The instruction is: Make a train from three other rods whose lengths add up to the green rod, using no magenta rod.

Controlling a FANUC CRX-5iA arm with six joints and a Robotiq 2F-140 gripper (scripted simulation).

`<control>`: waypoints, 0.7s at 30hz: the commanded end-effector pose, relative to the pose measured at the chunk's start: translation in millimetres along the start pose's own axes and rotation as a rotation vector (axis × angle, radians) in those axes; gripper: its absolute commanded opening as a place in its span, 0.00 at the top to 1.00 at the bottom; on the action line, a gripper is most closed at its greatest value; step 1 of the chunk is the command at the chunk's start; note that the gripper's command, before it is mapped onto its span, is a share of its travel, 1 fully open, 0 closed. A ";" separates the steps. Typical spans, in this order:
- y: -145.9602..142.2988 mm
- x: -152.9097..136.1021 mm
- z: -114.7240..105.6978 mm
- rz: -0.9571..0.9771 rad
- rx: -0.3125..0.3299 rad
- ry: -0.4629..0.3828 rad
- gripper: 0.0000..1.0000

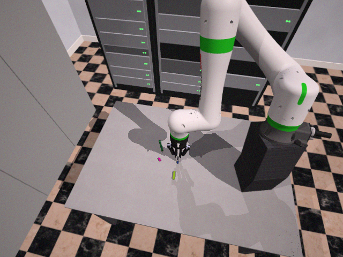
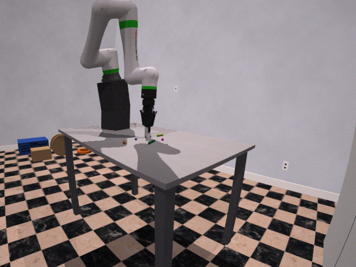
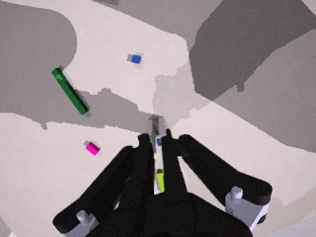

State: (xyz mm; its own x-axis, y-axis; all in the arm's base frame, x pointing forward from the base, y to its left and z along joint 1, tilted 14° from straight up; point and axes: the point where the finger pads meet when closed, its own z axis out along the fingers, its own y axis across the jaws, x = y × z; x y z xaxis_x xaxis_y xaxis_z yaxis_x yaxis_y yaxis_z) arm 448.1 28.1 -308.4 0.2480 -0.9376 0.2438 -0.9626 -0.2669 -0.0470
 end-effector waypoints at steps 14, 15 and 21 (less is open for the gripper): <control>-0.1 -0.1 -0.1 0.000 0.000 0.000 0.90; -0.1 -0.1 -0.1 0.000 0.000 0.000 0.90; -0.1 -0.1 -0.1 0.000 0.000 0.000 0.85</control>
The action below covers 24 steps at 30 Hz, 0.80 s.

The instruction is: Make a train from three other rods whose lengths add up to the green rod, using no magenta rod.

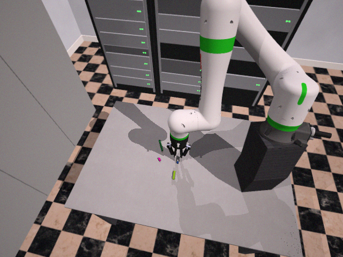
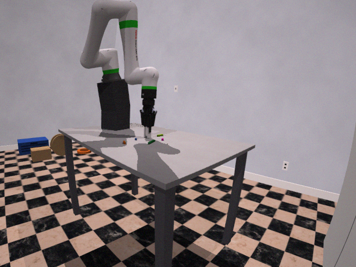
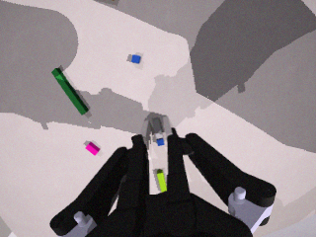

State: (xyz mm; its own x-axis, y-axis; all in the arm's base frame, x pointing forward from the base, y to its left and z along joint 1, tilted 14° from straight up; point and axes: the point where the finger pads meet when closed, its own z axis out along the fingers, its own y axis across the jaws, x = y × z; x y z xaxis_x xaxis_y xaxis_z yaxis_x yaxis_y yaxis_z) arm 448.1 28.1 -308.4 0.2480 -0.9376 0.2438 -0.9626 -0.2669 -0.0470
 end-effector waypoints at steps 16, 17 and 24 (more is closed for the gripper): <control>-0.1 -0.1 -8.8 0.000 0.000 0.000 0.85; -0.1 -0.1 -12.2 0.000 0.000 0.000 0.85; -0.1 -0.1 -34.0 0.000 0.000 0.000 0.85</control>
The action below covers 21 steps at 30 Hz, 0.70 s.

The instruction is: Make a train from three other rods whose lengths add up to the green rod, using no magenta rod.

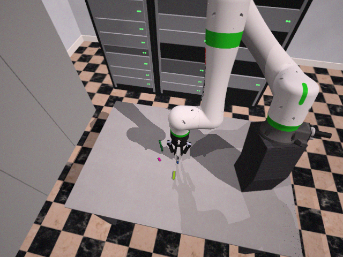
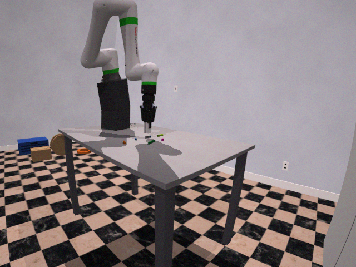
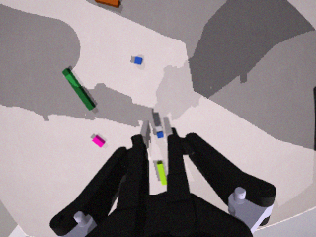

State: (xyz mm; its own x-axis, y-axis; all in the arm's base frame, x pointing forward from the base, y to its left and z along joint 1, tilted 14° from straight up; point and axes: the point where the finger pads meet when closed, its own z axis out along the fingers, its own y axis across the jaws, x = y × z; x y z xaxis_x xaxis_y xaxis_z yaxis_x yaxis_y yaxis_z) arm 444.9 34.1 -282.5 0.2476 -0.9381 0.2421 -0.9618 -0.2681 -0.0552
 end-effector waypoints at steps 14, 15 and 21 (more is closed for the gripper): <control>-0.8 0.0 -58.1 -0.001 -0.008 0.002 0.85; -0.9 0.1 -59.8 -0.001 -0.008 0.002 0.85; -0.9 0.0 -63.1 -0.001 -0.008 0.002 0.85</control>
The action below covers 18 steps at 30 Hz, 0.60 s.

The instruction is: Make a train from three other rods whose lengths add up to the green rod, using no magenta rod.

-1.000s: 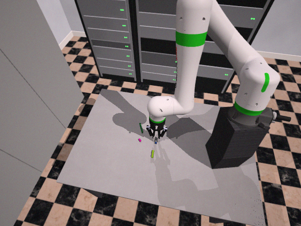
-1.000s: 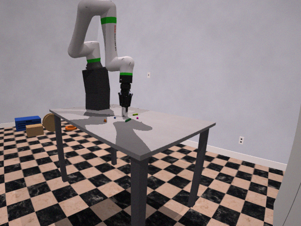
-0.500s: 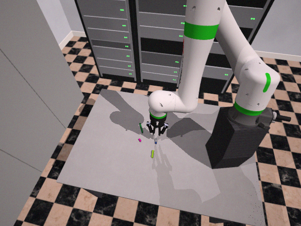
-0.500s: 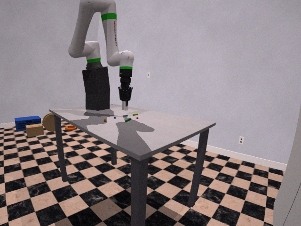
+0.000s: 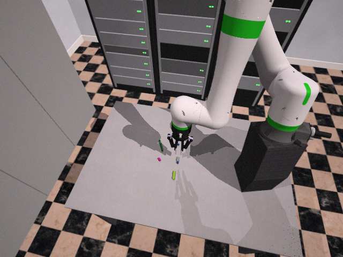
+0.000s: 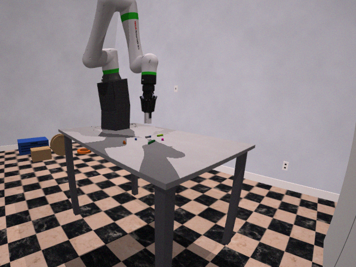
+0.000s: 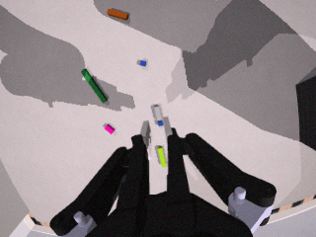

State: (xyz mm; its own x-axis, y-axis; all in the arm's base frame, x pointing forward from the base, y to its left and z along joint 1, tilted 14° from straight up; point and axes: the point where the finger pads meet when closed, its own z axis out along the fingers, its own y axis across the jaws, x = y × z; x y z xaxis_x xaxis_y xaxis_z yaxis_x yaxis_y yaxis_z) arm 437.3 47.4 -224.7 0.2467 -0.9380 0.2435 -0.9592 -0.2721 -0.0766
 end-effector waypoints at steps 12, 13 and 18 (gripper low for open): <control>-1.5 0.3 -3.5 -0.001 -0.030 0.000 0.00; -1.5 0.3 -3.5 -0.001 -0.030 0.000 0.00; -1.5 0.3 -3.5 -0.001 -0.030 0.000 0.00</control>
State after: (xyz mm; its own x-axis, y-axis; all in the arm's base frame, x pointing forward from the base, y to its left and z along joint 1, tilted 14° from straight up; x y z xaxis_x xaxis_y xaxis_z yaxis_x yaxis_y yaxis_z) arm 438.0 48.2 -221.4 0.2477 -0.9375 0.2443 -0.9623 -0.2674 -0.0506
